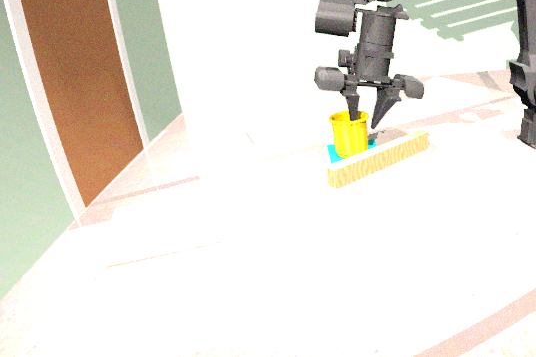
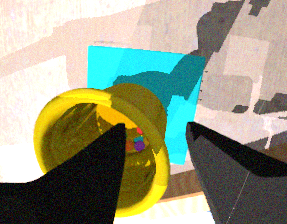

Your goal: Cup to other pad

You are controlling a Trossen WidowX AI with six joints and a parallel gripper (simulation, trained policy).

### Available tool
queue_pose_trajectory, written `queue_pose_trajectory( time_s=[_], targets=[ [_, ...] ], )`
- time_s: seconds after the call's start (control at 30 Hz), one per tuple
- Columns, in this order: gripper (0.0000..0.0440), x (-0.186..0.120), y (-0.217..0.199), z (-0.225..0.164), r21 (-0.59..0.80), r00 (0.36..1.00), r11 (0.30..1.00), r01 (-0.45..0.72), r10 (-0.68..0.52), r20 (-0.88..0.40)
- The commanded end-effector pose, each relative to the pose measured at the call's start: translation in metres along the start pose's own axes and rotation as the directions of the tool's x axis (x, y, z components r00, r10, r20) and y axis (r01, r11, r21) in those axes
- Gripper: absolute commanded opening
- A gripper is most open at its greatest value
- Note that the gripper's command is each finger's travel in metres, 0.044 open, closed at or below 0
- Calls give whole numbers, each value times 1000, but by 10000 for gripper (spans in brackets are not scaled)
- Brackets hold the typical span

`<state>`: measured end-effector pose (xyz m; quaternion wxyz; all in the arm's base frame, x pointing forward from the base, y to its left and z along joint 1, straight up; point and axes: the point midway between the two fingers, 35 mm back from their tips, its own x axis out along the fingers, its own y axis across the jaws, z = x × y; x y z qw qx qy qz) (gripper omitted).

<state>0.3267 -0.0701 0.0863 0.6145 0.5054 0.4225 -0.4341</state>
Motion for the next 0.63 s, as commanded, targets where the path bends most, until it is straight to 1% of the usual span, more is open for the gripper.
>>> queue_pose_trajectory(
  time_s=[0.0,0.27,0.4,0.5,0.6],
  targets=[
    [182,-9,-2,1,2,1000,1000,-19,19,-9],
    [223,-32,-3,6,23,998,998,-64,64,-13],
    [235,-46,-2,10,35,996,995,-91,91,-9],
    [264,-59,0,14,42,993,992,-115,115,0],
    [330,-68,1,19,52,992,990,-129,129,7]
  ],
)
